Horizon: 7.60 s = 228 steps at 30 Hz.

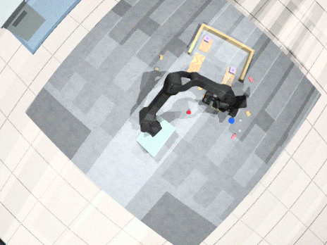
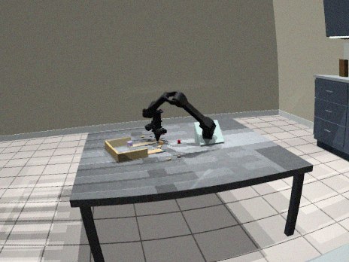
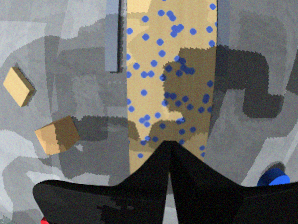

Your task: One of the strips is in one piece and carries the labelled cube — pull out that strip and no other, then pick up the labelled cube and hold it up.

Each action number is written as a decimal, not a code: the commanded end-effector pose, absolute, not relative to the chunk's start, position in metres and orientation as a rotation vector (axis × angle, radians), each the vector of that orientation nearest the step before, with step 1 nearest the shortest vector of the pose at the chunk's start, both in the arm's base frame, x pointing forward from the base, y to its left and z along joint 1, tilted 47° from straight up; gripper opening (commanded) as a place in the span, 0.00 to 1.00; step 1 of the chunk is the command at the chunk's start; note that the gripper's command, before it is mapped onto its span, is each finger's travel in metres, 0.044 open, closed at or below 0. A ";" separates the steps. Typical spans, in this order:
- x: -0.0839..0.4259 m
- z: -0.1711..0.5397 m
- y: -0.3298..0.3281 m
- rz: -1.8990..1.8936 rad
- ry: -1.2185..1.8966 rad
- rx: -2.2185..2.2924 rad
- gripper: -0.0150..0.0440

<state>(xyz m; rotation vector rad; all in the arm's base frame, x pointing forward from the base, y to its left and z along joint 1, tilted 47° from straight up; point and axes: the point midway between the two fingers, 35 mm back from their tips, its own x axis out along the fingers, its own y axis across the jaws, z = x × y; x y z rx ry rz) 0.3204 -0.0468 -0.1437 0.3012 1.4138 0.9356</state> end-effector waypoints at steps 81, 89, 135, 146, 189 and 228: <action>0.318 -0.113 -0.085 1.052 1.358 0.182 1.00; 0.342 -0.105 -0.078 1.053 1.356 0.182 1.00; 0.448 -0.081 -0.033 1.053 1.334 0.165 0.68; 0.446 -0.093 -0.020 1.055 1.339 0.172 0.68; 0.439 -0.108 -0.006 1.057 1.345 0.176 0.25; 0.344 -0.058 -0.034 1.055 1.356 0.186 0.25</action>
